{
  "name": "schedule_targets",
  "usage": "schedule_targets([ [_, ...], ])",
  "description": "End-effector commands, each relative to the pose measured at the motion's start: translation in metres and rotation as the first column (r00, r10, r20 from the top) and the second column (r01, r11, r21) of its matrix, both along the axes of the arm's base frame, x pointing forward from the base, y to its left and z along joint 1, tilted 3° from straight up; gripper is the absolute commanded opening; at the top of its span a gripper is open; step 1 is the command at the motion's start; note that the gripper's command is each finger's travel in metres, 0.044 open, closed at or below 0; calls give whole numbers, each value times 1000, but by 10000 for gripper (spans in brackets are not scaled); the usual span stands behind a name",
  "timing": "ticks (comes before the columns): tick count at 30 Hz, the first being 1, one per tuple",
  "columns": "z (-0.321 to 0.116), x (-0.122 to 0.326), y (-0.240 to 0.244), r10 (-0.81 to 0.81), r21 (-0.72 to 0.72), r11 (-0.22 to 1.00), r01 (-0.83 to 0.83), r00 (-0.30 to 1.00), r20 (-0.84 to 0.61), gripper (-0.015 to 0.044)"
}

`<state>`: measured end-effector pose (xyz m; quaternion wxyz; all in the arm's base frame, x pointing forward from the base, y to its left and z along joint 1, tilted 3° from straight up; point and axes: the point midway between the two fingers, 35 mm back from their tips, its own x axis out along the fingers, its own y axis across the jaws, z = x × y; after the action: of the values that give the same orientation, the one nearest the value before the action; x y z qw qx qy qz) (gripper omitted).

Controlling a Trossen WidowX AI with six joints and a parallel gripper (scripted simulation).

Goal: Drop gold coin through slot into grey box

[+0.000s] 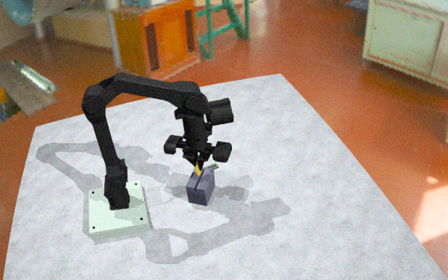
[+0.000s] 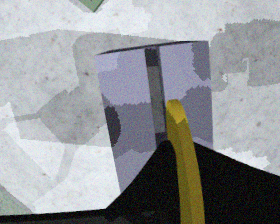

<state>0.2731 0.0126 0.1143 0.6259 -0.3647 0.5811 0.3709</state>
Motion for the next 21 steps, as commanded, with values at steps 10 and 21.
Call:
schedule_targets([
  [10,-1,-4,0,-7,-1,1000,7,1000,-6,4],
  [21,-2,-2,1,-1,0,1000,1,1000,0,0],
])
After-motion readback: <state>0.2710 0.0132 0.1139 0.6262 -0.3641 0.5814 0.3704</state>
